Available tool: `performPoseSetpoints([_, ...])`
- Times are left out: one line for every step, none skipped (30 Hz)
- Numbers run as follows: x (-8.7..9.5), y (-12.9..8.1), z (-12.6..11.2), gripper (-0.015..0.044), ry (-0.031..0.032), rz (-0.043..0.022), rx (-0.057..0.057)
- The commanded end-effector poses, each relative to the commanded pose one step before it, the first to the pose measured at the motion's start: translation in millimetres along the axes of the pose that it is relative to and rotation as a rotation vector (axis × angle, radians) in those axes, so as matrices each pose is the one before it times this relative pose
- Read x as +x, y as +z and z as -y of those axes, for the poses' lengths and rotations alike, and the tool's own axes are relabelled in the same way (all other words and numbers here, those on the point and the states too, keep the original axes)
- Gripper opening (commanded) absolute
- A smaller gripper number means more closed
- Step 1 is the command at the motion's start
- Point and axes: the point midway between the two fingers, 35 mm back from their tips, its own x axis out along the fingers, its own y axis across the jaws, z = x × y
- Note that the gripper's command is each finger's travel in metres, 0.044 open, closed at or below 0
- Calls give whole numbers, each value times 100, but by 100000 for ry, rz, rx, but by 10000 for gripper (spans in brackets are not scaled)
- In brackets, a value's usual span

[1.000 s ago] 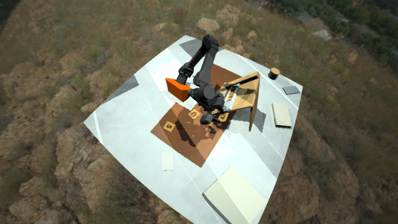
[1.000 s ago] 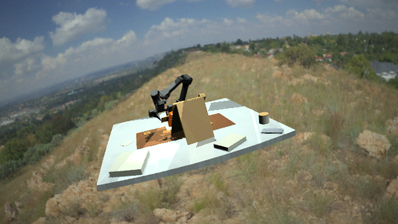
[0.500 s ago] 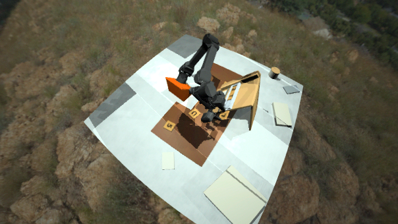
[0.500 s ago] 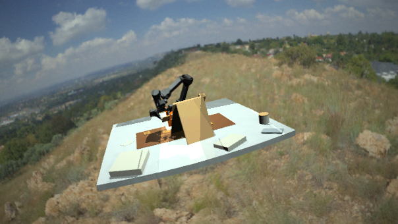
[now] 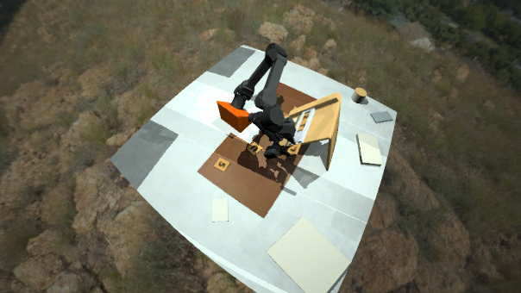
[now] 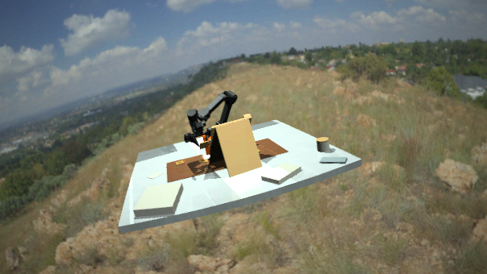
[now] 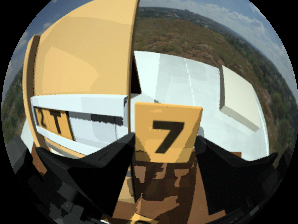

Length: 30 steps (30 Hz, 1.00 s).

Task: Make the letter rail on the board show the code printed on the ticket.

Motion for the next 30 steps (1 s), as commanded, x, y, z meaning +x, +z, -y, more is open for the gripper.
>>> performPoseSetpoints([99,-338,-348,0,-65,-511,988])
performPoseSetpoints([0,-1,-50,0,1,0,3])
performPoseSetpoints([0,-1,-50,0,1,0,3])
performPoseSetpoints([0,-1,-50,0,1,0,3])
performPoseSetpoints([0,-1,-50,0,1,0,3])
performPoseSetpoints([0,-1,-50,0,1,0,3])
performPoseSetpoints([0,-1,-50,0,1,0,3])
performPoseSetpoints([0,-1,-50,0,1,0,3])
performPoseSetpoints([0,-1,-50,0,1,0,3])
performPoseSetpoints([0,-1,-50,0,1,0,3])
performPoseSetpoints([0,-1,-50,0,1,0,3])
performPoseSetpoints([0,-1,-50,0,1,0,3])
performPoseSetpoints([0,-1,-50,0,1,0,3])
performPoseSetpoints([0,-1,-50,0,1,0,3])
performPoseSetpoints([0,-1,-50,0,1,0,3])
performPoseSetpoints([0,-1,-50,0,1,0,3])
performPoseSetpoints([0,-1,-50,0,1,0,3])
performPoseSetpoints([0,-1,-50,0,1,0,3])
performPoseSetpoints([0,-1,-50,0,1,0,3])
performPoseSetpoints([0,-1,-50,0,1,0,3])
performPoseSetpoints([0,-1,-50,0,1,0,3])
performPoseSetpoints([0,-1,-50,0,1,0,3])
performPoseSetpoints([0,-1,-50,0,1,0,3])
performPoseSetpoints([0,-1,-50,0,1,0,3])
performPoseSetpoints([0,-1,-50,0,1,0,3])
performPoseSetpoints([0,-1,-50,0,1,0,3])
performPoseSetpoints([0,-1,-50,0,1,0,3])
performPoseSetpoints([0,-1,-50,0,1,0,3])
performPoseSetpoints([0,-1,-50,0,1,0,3])
performPoseSetpoints([0,-1,-50,0,1,0,3])
